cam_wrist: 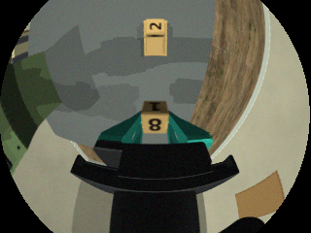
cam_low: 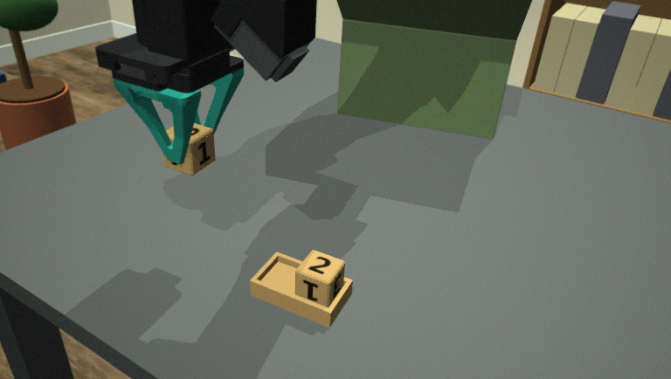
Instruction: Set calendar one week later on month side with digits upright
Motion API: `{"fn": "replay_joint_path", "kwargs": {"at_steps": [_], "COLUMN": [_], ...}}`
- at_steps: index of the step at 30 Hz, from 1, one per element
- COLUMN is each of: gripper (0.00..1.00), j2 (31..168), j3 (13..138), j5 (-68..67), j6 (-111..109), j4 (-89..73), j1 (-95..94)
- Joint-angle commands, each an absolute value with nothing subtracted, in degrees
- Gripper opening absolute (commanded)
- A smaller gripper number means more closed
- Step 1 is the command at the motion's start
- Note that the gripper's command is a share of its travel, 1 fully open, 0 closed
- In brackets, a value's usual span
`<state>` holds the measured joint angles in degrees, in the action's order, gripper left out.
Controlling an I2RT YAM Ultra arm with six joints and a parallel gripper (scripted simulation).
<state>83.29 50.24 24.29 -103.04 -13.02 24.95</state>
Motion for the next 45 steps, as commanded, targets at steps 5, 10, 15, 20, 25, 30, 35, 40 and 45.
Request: {"fn": "replay_joint_path", "kwargs": {"at_steps": [5,10,15,20,25,30,35,40,45], "gripper": [0.27,0.27,0.27,0.27,0.27,0.27,0.27,0.27,0.27], "j2": [84.4,86.3,90.8,95.9,98.6,101.7,102.8,102.8,102.5], "j3": [50.5,50.6,51.3,52.6,53.5,54.7,55.2,55.2,55.0], "j5": [24.5,24.0,22.8,21.6,21.0,20.4,20.1,20.1,20.2], "j6": [-102.7,-102.1,-100.7,-99.4,-98.8,-98.2,-98.0,-97.9,-98.0], "j4": [-11.4,-9.4,-5.1,-0.8,1.2,3.3,4.0,4.0,3.8], "j1": [24.4,23.6,21.9,20.2,19.4,18.5,18.2,18.2,18.4]}}
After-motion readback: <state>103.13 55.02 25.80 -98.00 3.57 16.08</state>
